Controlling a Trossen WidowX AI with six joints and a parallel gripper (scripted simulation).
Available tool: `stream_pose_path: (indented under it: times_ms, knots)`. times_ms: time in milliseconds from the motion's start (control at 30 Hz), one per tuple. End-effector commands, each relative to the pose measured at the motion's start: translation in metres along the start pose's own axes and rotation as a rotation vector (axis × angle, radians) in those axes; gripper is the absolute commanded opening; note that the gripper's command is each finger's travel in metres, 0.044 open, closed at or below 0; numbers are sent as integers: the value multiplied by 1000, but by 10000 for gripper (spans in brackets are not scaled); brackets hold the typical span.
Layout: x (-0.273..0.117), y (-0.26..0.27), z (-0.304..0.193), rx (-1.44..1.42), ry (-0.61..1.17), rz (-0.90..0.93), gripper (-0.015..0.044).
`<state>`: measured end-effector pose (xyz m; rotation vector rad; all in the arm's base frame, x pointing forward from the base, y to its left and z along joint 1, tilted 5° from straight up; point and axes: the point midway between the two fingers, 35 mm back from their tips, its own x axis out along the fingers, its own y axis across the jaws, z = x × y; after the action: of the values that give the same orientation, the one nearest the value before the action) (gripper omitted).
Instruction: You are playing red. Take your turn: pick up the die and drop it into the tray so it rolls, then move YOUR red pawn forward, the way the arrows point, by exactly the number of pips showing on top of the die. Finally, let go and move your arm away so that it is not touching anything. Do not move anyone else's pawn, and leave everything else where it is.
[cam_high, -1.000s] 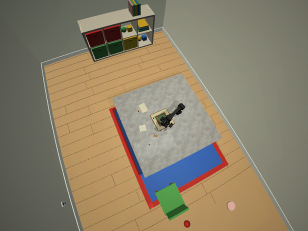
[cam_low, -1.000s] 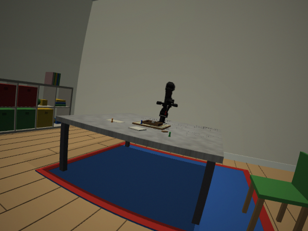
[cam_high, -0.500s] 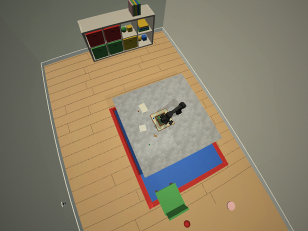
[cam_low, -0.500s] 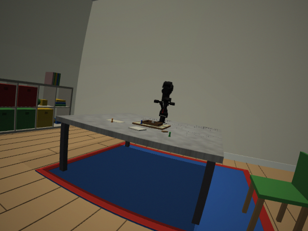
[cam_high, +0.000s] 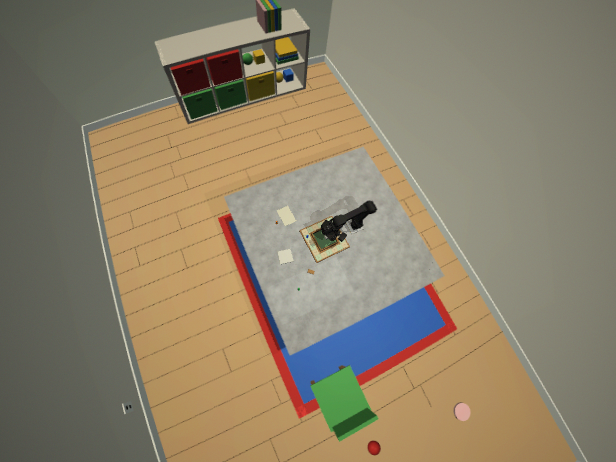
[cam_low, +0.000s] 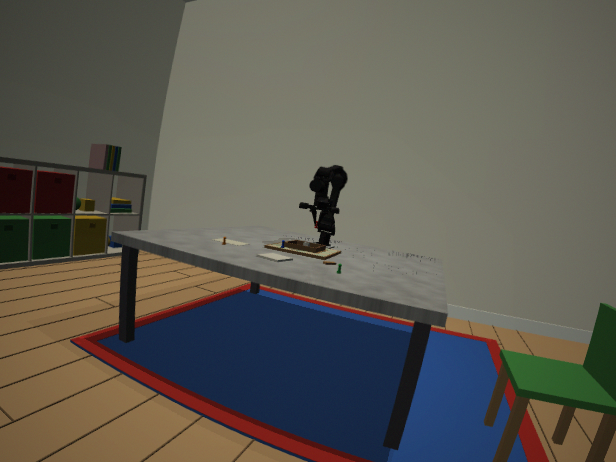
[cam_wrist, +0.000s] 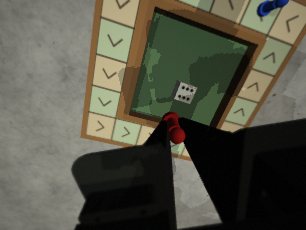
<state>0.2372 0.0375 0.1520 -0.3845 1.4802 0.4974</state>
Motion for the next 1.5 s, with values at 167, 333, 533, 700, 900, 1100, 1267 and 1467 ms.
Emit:
stream_pose_path:
  times_ms: [167,333,533,700,900,1100,1267,1467]
  knots:
    - [19,-10,-40,-3,5,0,0]
    - [29,-13,-60,-2,7,0,0]
    - [43,-13,-84,-2,8,1,0]
    - [52,-12,-98,-2,9,2,0]
    - [58,-13,-97,-2,9,2,0]
    - [81,-13,-97,-2,9,2,0]
    - [87,-12,-98,-2,9,3,0]
    - [90,-12,-98,-2,9,3,0]
